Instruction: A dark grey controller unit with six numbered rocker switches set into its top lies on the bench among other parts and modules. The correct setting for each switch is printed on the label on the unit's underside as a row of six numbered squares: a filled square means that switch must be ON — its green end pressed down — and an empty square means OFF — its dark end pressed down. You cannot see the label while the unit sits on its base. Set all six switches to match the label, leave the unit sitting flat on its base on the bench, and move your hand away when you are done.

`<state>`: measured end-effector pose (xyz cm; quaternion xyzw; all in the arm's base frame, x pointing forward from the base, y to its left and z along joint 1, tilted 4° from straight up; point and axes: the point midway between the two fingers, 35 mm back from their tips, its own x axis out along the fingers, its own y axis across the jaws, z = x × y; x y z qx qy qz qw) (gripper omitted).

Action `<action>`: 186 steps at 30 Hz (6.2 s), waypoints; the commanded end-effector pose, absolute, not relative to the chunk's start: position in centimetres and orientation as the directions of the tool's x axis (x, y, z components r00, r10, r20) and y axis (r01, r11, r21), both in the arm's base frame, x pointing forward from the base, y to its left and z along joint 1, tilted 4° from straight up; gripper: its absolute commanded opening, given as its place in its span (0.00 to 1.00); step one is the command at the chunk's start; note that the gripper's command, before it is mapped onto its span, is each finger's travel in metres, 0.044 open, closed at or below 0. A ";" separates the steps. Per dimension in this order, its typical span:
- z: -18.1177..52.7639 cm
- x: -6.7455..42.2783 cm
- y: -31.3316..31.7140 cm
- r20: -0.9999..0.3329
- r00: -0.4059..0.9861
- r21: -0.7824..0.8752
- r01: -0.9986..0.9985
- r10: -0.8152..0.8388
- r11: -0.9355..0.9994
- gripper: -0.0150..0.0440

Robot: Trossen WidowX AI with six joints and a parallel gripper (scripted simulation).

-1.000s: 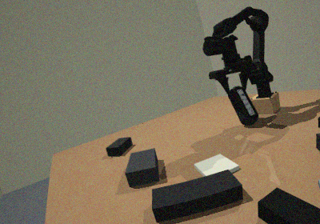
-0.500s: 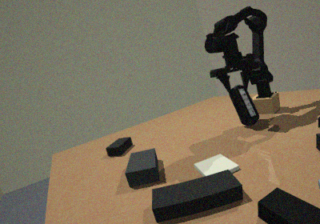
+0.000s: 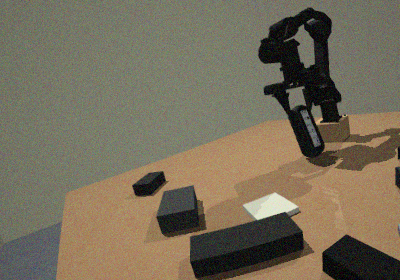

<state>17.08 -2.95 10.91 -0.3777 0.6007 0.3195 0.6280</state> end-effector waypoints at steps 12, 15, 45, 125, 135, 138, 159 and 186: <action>11.0 18.0 -1.8 -0.996 0.076 -0.087 -0.854 -0.042 0.513 0.83; 11.0 18.1 -1.5 -0.996 0.077 -0.087 -0.854 -0.041 0.513 0.83; 11.2 19.5 0.8 -0.996 0.078 -0.087 -0.854 -0.039 0.513 0.83; 10.3 22.8 6.3 -0.996 0.080 -0.086 -0.854 -0.033 0.513 0.83; 10.0 23.2 6.9 -0.996 0.080 -0.086 -0.854 -0.033 0.513 0.83; 9.9 23.4 7.1 -0.996 0.080 -0.086 -0.854 -0.033 0.513 0.83; 9.3 24.2 8.4 -0.996 0.081 -0.086 -0.854 -0.032 0.513 0.83; 8.3 25.2 9.9 -0.996 0.082 -0.086 -0.854 -0.030 0.514 0.83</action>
